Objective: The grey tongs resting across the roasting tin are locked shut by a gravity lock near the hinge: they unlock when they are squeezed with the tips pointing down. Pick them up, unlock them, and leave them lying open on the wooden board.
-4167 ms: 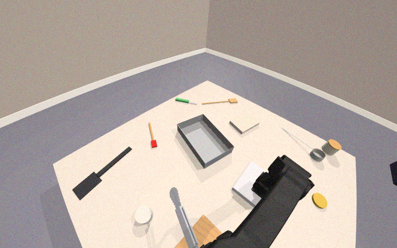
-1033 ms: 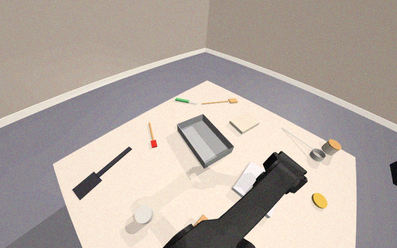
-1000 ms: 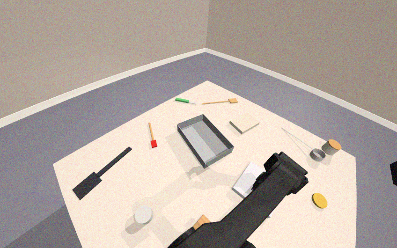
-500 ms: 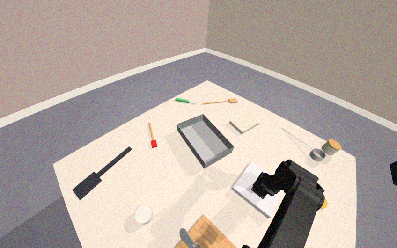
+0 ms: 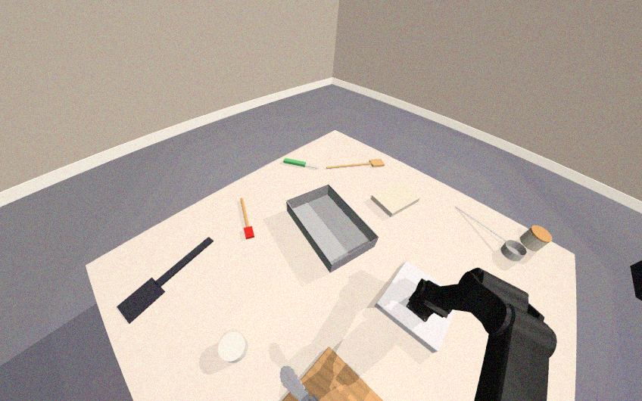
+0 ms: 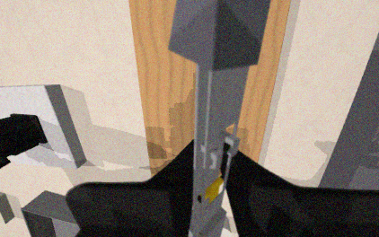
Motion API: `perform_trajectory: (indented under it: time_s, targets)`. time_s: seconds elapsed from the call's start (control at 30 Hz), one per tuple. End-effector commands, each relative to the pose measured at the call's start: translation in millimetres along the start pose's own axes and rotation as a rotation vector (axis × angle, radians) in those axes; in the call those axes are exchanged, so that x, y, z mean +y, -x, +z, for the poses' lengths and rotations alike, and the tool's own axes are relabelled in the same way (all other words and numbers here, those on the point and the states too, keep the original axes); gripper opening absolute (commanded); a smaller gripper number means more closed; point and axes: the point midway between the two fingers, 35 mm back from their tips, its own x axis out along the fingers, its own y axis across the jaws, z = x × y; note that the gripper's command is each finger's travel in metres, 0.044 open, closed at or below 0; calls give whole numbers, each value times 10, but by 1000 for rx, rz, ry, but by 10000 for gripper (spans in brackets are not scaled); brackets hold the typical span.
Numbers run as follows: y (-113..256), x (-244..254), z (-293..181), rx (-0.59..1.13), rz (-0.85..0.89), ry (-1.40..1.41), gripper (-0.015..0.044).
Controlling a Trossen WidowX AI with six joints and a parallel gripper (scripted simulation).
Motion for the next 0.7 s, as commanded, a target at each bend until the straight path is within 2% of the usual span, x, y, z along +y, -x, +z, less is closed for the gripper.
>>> perform_trajectory:
  time_s: [0.0,0.67]
  targets:
    - [16,-23,-18,16,-12,-7,-150]
    - [-232,-67,-16,16,-11,-7,-150]
